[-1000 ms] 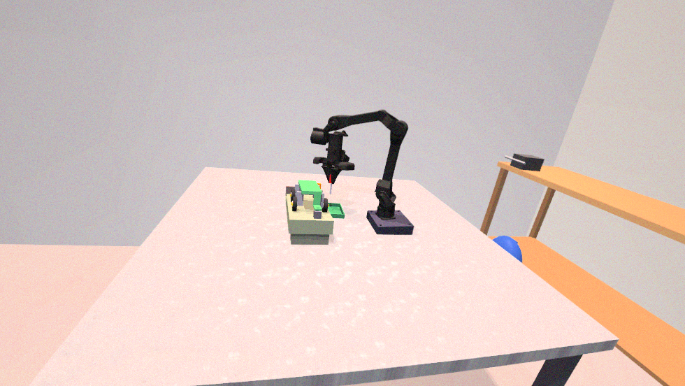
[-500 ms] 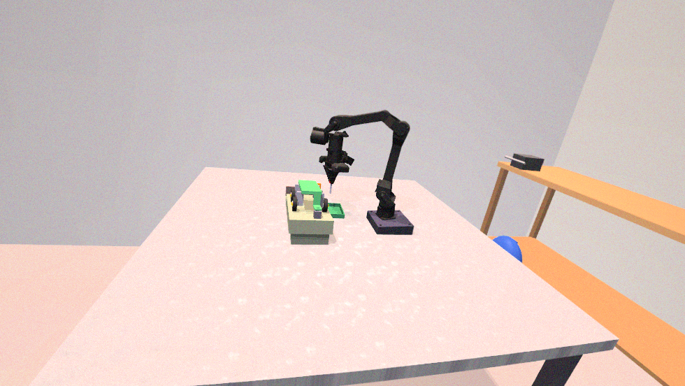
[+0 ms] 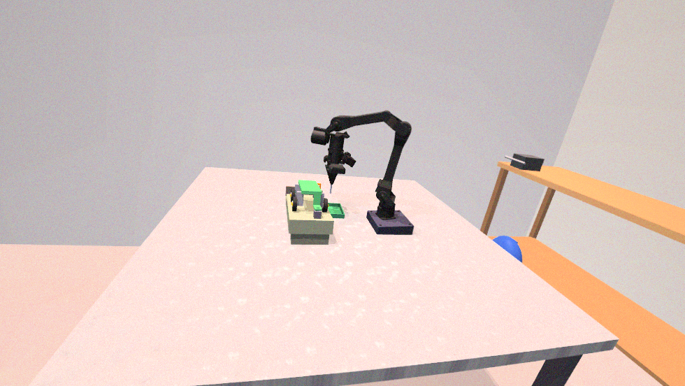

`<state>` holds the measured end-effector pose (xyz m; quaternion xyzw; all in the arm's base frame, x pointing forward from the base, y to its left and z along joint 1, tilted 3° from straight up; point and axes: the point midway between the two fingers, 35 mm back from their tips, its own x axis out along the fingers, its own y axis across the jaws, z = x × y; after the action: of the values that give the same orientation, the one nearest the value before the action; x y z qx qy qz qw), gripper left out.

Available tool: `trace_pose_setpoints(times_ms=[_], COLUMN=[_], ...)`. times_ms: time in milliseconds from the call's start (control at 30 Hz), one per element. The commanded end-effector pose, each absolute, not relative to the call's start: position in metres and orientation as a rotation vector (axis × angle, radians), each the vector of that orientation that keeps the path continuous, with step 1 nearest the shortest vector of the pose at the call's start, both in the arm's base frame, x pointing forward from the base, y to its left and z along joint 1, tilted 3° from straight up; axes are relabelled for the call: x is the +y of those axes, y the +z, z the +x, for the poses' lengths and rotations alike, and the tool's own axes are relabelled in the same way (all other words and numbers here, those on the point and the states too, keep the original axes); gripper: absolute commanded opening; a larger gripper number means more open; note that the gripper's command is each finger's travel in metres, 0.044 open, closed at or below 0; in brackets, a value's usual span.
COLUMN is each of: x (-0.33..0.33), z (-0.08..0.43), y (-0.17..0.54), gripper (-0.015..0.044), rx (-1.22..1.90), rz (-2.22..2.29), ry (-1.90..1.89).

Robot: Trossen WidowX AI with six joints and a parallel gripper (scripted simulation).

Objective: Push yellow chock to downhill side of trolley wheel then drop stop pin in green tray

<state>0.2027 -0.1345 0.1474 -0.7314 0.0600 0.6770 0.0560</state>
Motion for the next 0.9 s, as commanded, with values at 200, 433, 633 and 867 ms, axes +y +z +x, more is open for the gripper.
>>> trace_pose_setpoints(times_ms=[200, 433, 633, 867], x=[-0.131, -0.130, -0.125, -0.114], z=[0.179, 0.178, 0.181, 0.184], y=[0.129, 0.123, 0.103, 0.081], gripper=[0.0000, 0.0000, 0.0000, 0.0000], rx=[0.212, 0.173, 0.034, 0.022], rz=[-2.201, -2.186, -2.141, -2.138], ry=[2.052, 2.037, 1.964, 1.957])
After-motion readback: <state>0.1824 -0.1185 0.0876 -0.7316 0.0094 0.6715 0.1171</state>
